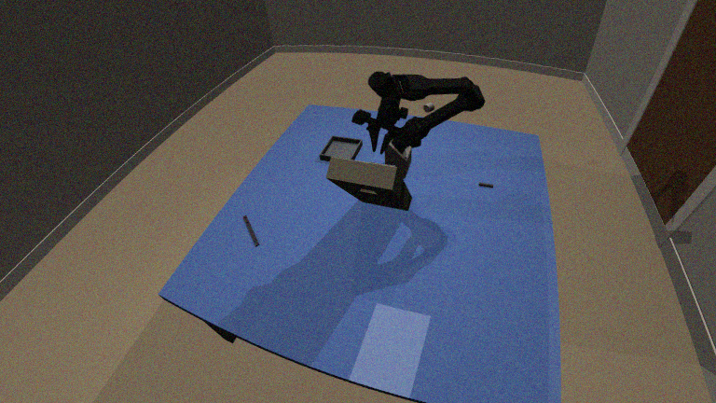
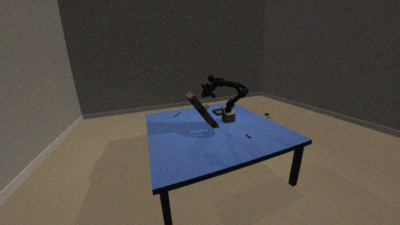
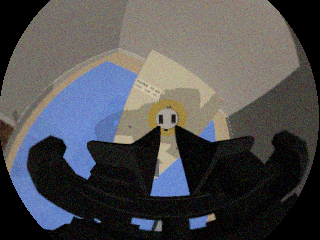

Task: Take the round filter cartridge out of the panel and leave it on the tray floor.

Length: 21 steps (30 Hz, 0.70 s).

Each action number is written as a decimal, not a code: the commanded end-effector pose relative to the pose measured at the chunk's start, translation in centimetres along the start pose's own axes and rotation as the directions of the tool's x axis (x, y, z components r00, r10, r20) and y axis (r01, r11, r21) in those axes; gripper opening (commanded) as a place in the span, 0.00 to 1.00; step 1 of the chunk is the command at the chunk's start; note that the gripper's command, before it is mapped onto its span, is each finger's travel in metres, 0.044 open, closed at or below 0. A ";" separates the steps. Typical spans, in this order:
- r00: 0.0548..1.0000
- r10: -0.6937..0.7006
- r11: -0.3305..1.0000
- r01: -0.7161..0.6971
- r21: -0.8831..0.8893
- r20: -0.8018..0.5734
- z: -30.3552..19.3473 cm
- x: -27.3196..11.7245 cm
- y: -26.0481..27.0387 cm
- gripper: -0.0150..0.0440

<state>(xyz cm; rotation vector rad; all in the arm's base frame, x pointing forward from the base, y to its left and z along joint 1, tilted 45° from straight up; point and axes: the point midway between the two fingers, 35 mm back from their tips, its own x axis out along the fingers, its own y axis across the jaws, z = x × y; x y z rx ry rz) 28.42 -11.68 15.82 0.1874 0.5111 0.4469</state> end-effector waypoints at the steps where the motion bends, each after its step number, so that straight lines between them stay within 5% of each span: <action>1: 0.999 0.021 1.000 -0.021 -0.017 0.032 -1.1 -0.6 -0.4 0.41; 21: 1.000 0.021 1.000 -0.021 -0.020 0.023 -1.2 1.6 -0.6 0.41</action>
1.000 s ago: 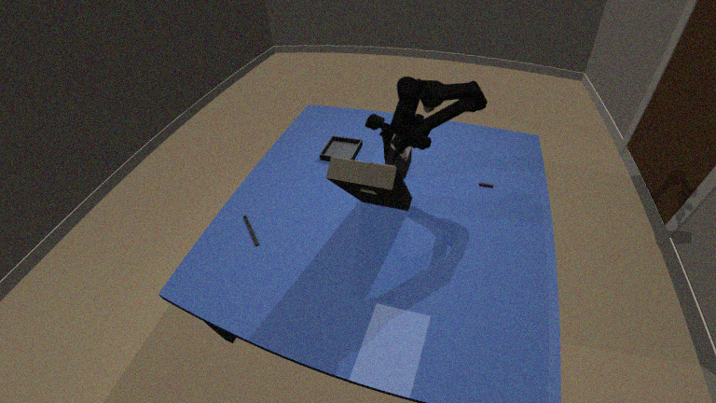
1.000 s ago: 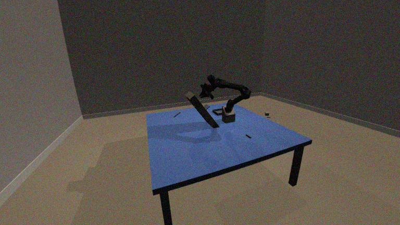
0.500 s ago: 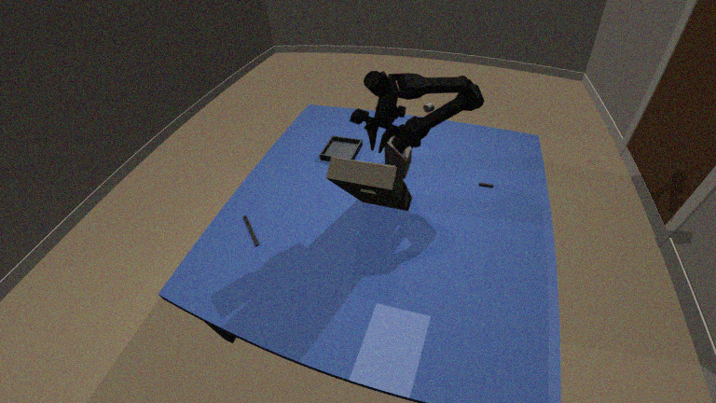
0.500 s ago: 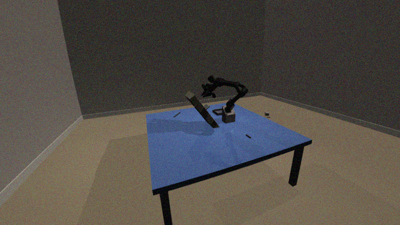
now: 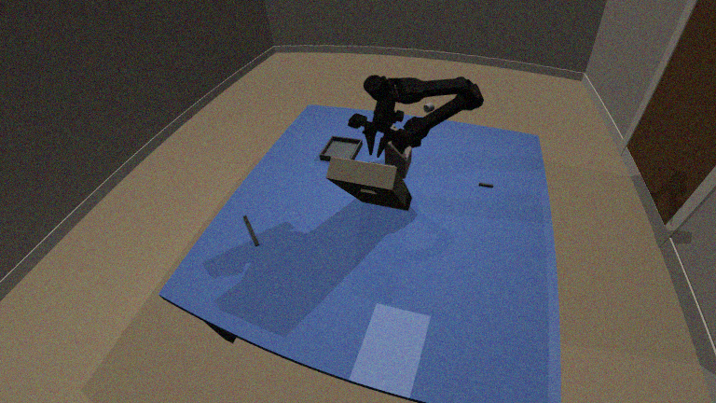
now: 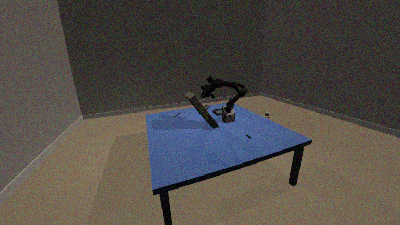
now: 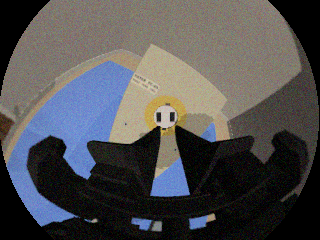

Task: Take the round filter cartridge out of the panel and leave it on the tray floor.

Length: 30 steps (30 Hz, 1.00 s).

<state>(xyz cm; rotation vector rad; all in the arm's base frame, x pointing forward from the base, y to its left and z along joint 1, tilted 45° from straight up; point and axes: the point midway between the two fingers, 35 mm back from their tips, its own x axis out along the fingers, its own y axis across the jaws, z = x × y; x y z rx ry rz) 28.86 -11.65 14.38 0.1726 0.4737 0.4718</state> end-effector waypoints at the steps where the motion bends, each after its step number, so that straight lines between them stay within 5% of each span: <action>1: 1.000 -0.001 1.000 0.001 0.009 -0.007 -0.2 0.8 -0.1 0.41; 30: 1.000 -0.001 1.000 0.001 0.010 0.005 0.0 4.1 0.1 0.41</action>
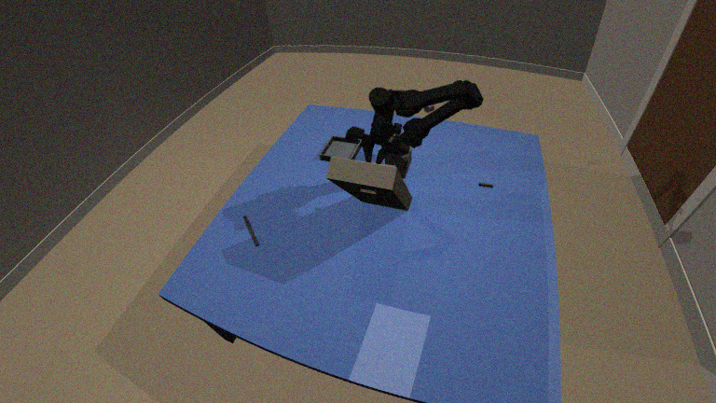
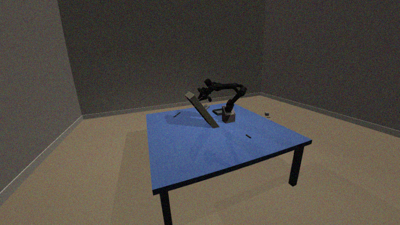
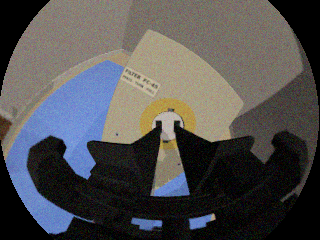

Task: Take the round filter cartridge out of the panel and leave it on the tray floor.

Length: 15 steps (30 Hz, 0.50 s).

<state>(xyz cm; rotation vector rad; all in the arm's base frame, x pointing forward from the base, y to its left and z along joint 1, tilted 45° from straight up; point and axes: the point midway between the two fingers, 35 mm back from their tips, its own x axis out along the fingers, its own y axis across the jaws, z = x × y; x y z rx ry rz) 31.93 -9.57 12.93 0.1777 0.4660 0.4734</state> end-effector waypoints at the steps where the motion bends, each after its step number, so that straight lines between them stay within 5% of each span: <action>1: 1.000 -0.004 1.000 0.004 0.007 -0.003 -0.1 0.1 -0.1 0.41; 15: 1.000 -0.004 1.000 0.004 0.007 -0.003 -0.1 0.4 -0.2 0.41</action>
